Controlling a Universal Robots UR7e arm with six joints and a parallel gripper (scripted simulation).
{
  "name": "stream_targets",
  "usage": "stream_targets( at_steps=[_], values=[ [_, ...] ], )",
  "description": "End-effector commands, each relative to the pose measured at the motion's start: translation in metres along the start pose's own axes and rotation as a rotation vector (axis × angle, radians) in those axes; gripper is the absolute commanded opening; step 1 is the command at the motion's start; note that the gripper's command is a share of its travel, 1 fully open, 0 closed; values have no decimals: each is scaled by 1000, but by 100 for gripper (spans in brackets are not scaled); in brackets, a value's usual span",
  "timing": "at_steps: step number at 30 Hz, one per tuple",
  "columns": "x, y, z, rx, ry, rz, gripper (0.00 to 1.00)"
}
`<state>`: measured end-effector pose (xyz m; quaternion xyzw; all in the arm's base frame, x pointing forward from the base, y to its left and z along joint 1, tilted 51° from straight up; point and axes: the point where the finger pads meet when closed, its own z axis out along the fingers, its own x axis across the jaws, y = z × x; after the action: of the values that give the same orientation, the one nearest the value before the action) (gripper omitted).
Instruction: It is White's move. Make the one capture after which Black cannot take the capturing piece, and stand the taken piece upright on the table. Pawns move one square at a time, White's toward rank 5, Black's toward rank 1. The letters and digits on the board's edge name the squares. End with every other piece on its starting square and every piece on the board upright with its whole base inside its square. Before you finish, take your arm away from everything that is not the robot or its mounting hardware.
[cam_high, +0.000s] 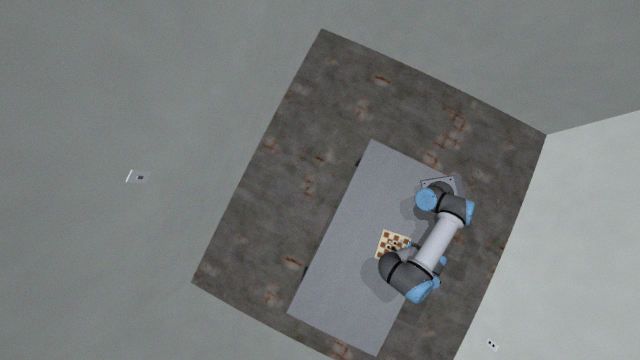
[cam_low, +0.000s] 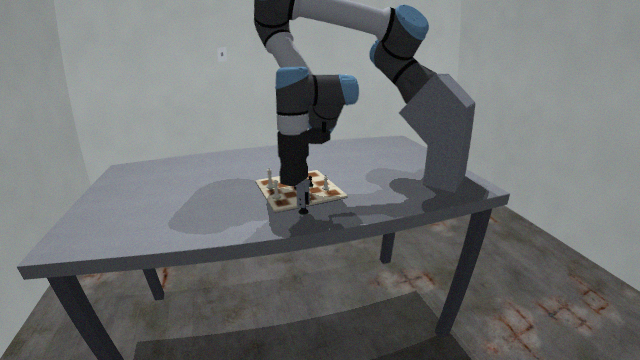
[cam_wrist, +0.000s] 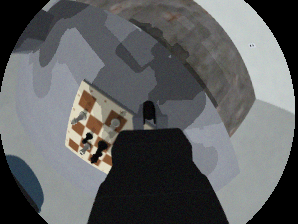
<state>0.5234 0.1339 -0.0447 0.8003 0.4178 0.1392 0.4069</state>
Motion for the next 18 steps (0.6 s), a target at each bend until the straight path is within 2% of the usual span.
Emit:
stream_targets(
  at_steps=[1,4,5,7,8,18],
  values=[
    [0,0,0,-1,1,0,48],
    [0,0,0,-1,1,0,48],
    [0,0,0,-1,1,0,63],
    [0,0,0,-1,1,0,63],
    [0,0,0,-1,1,0,79],
    [0,0,-1,-1,1,0,79]
  ],
)
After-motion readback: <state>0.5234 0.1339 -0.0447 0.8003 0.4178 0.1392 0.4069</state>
